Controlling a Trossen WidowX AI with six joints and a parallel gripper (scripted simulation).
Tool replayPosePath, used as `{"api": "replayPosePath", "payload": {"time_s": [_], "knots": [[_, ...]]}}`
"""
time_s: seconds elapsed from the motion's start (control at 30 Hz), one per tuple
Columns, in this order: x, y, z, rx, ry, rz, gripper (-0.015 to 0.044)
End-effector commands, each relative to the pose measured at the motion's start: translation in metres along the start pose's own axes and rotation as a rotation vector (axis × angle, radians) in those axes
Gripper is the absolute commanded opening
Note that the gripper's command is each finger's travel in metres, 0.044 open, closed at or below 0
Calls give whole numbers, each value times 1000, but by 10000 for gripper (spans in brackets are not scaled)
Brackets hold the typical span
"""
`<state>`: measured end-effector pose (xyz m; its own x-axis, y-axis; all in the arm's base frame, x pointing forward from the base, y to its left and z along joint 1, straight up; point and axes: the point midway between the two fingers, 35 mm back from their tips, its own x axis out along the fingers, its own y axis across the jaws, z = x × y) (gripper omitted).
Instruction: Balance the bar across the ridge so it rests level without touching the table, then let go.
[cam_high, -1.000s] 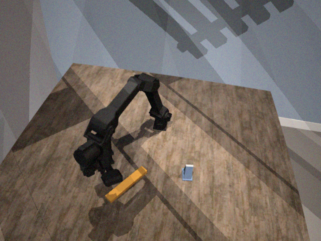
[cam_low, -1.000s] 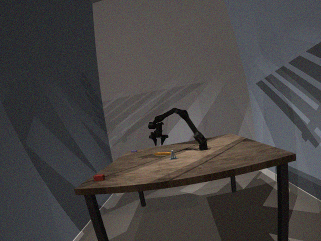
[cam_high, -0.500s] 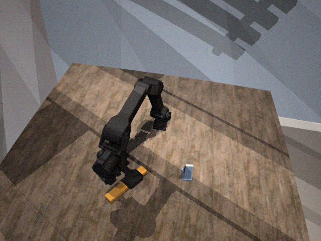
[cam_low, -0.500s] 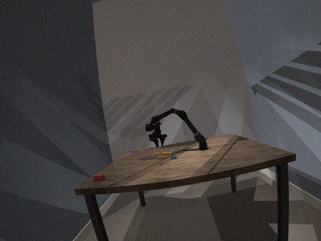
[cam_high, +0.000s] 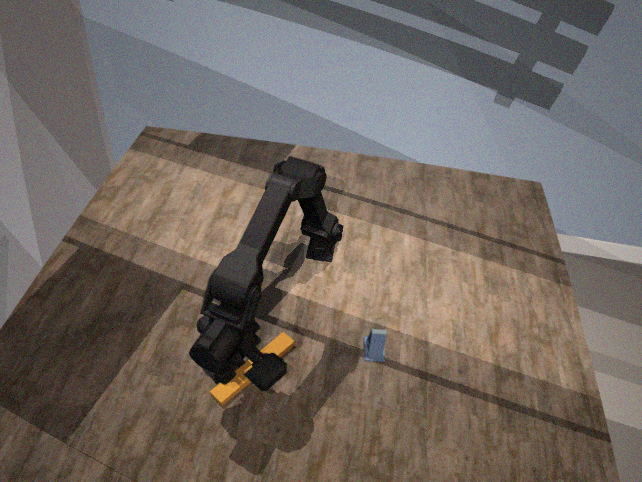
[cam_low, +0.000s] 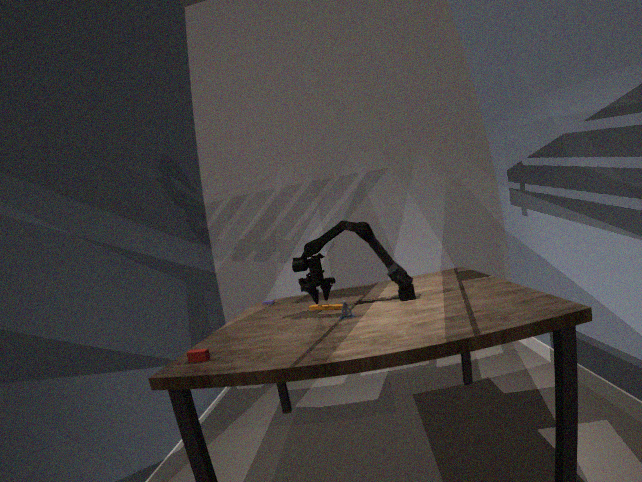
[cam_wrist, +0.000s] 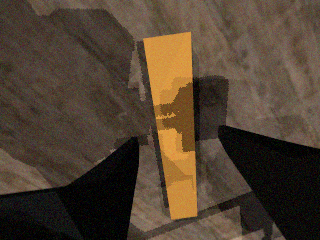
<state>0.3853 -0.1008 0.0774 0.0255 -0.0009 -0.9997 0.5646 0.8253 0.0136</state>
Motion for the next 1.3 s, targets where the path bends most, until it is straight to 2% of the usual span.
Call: {"api": "replayPosePath", "payload": {"time_s": [0.0,0.5,1.0,1.23,1.27], "knots": [[3,0,1,-6,-8,-3,315],[26,-1,1,-6,-8,-3,315],[26,-1,1,-6,-8,-3,315],[26,0,0,0,-5,1,131],[26,0,0,0,-5,1,125]]}}
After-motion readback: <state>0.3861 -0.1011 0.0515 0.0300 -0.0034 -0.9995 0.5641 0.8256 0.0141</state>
